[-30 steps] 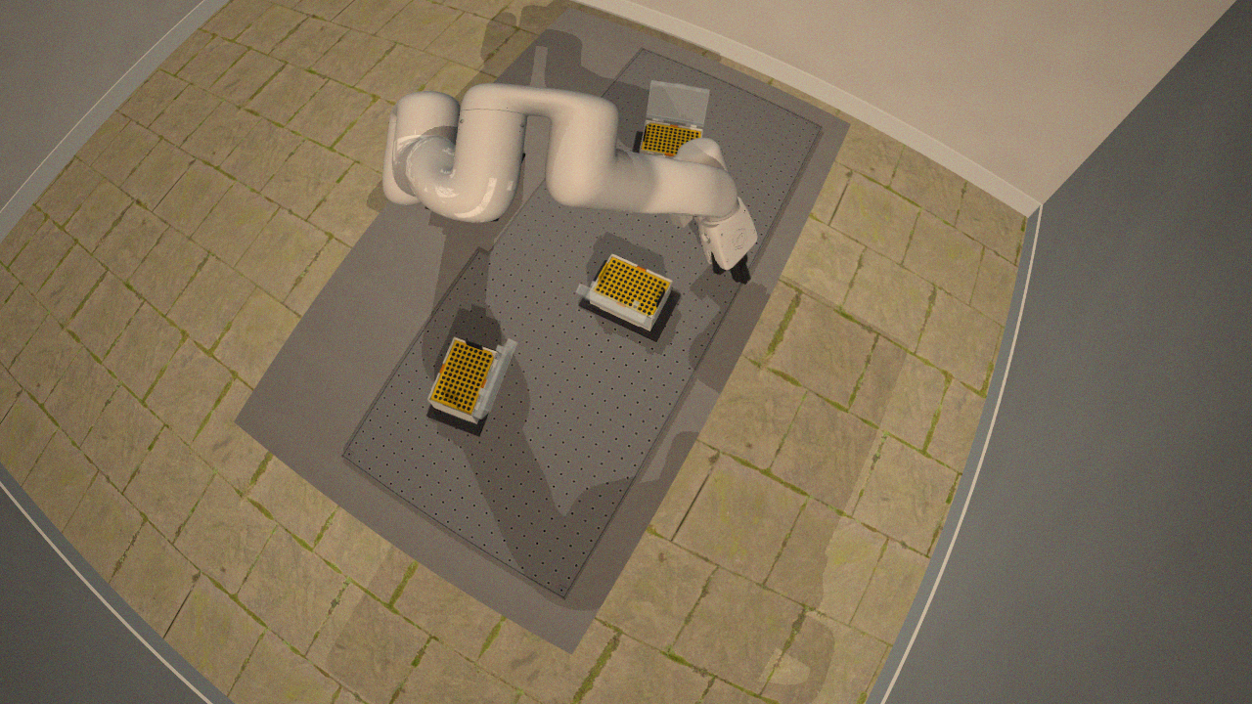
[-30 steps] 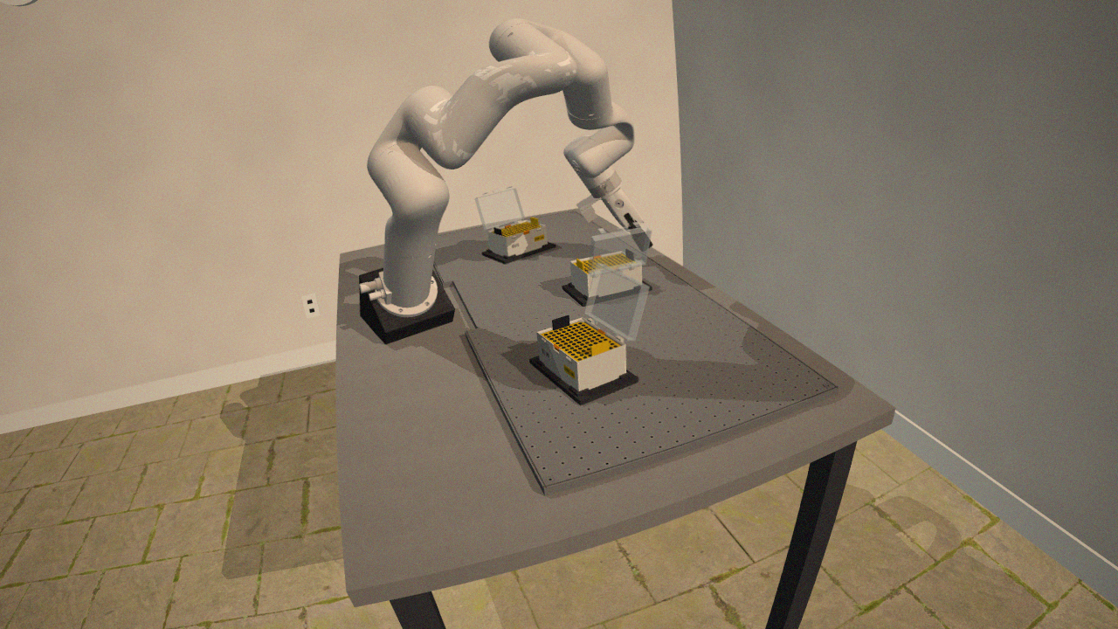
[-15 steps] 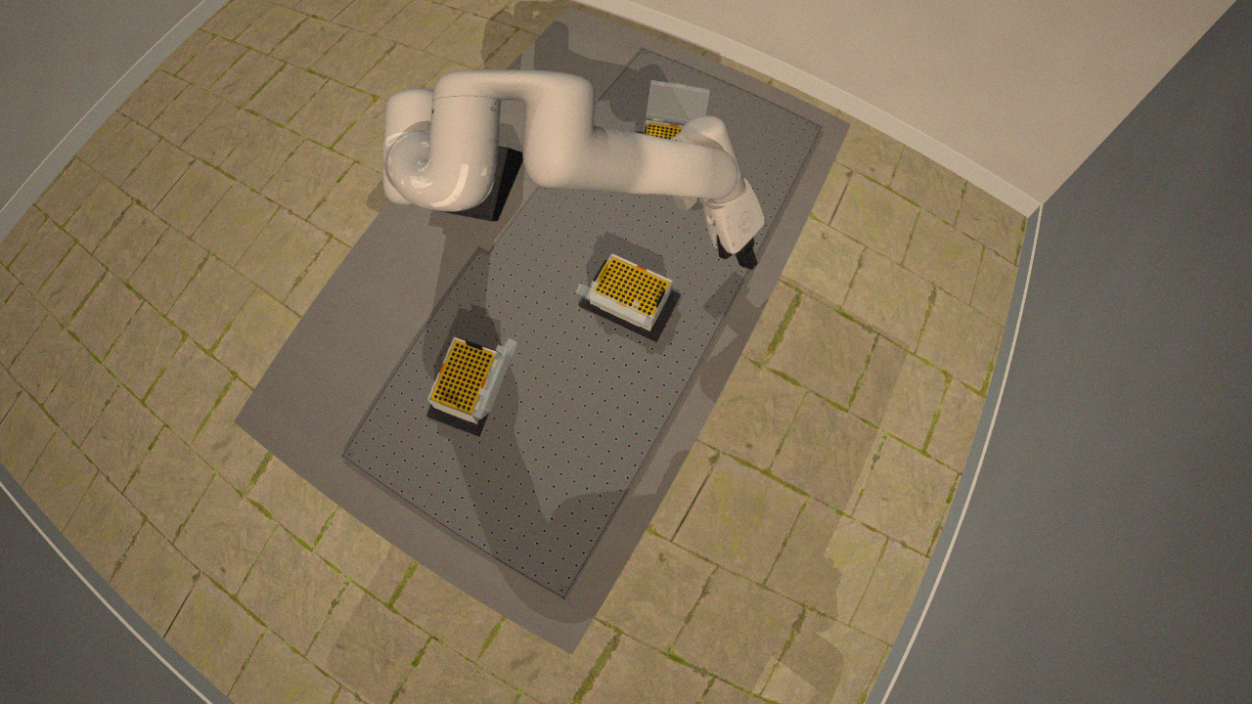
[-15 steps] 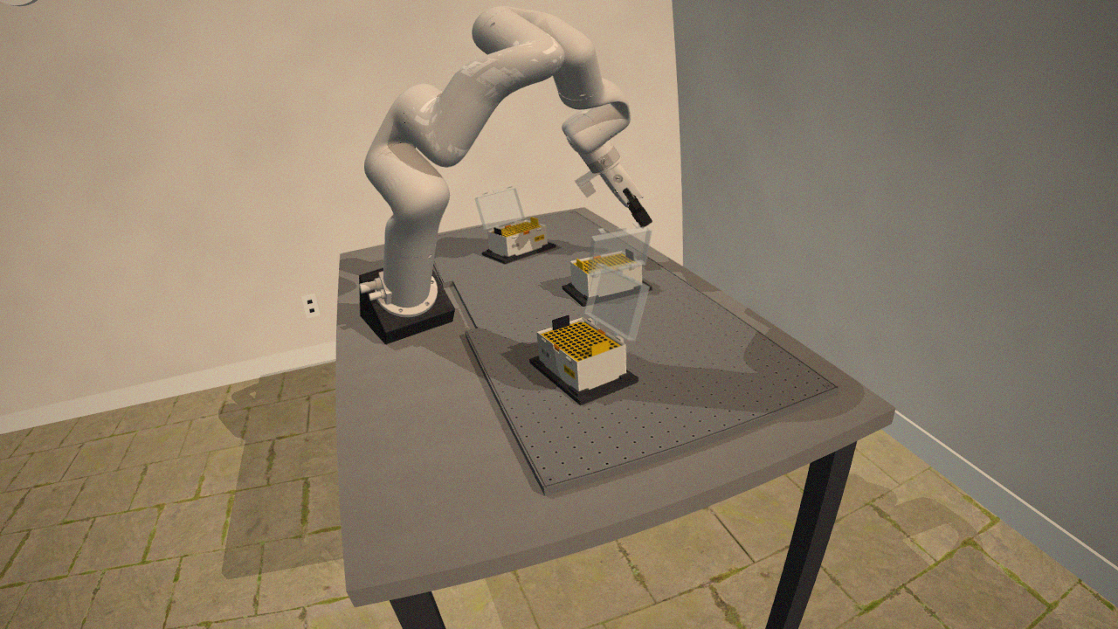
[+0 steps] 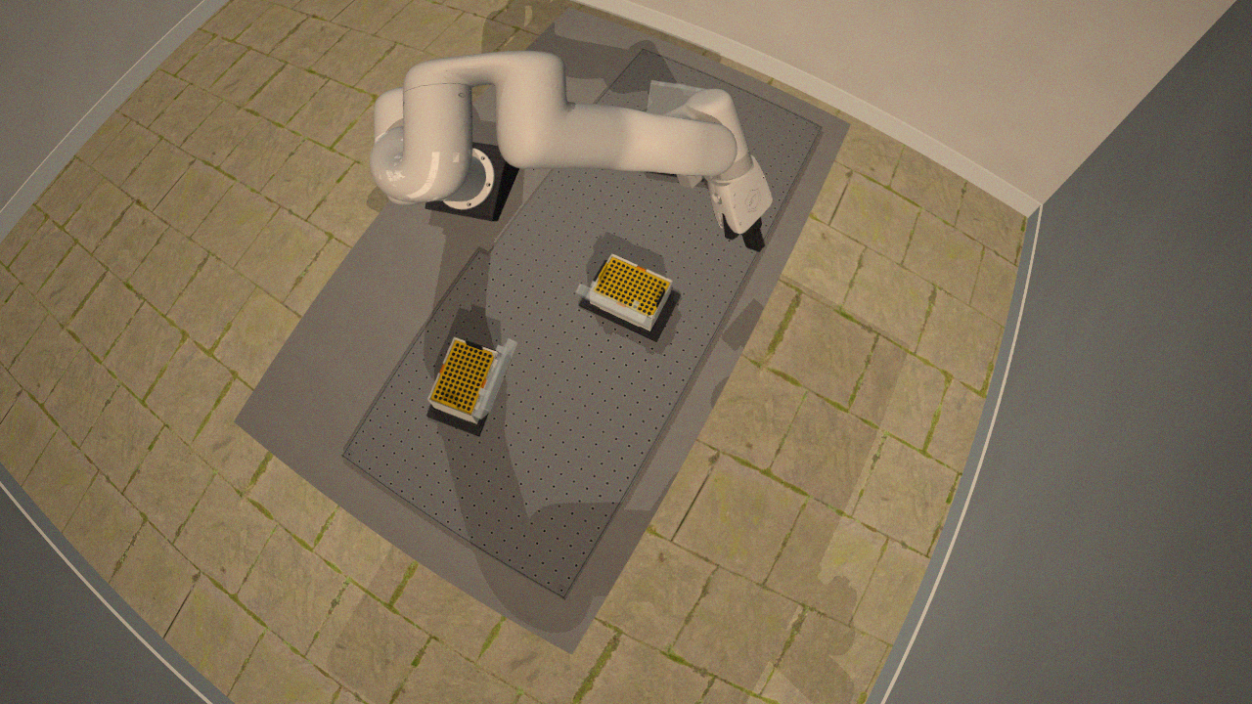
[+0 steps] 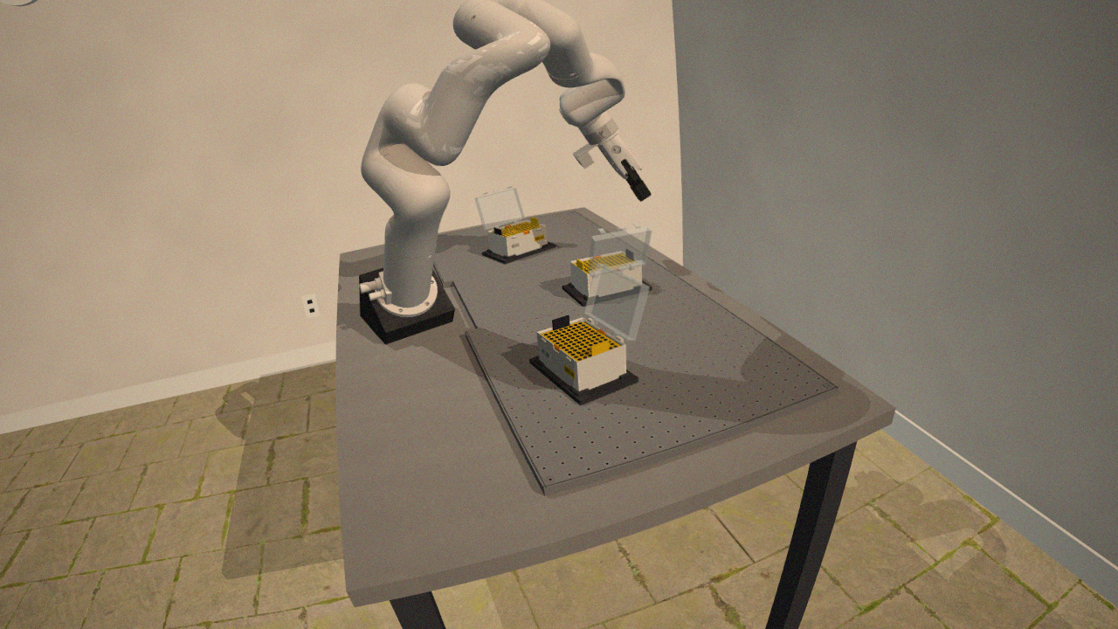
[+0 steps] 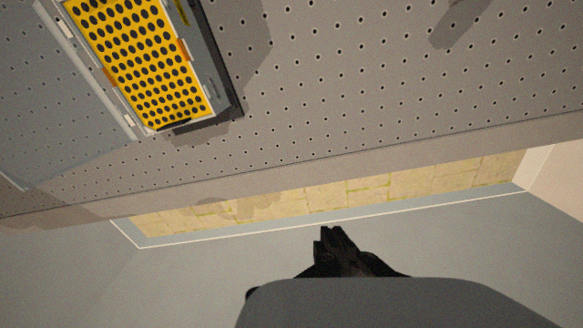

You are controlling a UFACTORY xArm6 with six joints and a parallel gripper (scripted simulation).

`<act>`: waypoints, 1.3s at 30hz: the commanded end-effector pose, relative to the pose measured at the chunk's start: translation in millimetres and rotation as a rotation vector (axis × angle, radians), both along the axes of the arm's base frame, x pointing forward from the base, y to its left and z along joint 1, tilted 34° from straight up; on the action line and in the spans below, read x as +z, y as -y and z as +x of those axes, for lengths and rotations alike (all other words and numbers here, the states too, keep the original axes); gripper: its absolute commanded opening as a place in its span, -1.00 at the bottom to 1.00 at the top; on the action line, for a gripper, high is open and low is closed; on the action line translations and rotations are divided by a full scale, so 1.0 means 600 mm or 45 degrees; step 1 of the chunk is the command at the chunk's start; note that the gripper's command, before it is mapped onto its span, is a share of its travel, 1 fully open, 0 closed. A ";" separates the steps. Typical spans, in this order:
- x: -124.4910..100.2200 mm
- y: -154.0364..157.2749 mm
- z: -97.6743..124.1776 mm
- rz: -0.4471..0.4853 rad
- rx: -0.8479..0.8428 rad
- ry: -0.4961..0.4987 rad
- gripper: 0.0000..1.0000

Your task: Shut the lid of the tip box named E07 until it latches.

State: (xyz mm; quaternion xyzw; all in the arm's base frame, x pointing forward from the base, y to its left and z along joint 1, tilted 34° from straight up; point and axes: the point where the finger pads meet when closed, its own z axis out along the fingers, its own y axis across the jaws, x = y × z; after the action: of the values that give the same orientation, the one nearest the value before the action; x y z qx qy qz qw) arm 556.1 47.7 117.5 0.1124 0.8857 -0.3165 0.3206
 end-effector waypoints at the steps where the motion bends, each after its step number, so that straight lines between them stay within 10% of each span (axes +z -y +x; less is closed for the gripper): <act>1: 0.034 -0.022 -0.001 0.001 0.000 0.004 -1.00; 30: 0.068 -0.045 -0.002 0.001 0.000 0.003 -1.00; 39: 0.103 0.009 -0.041 0.019 -0.308 0.207 -1.00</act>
State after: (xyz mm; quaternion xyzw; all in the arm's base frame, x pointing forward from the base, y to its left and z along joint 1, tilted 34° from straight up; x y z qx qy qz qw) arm 540.3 54.2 169.5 0.1944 0.8600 -0.3297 0.3375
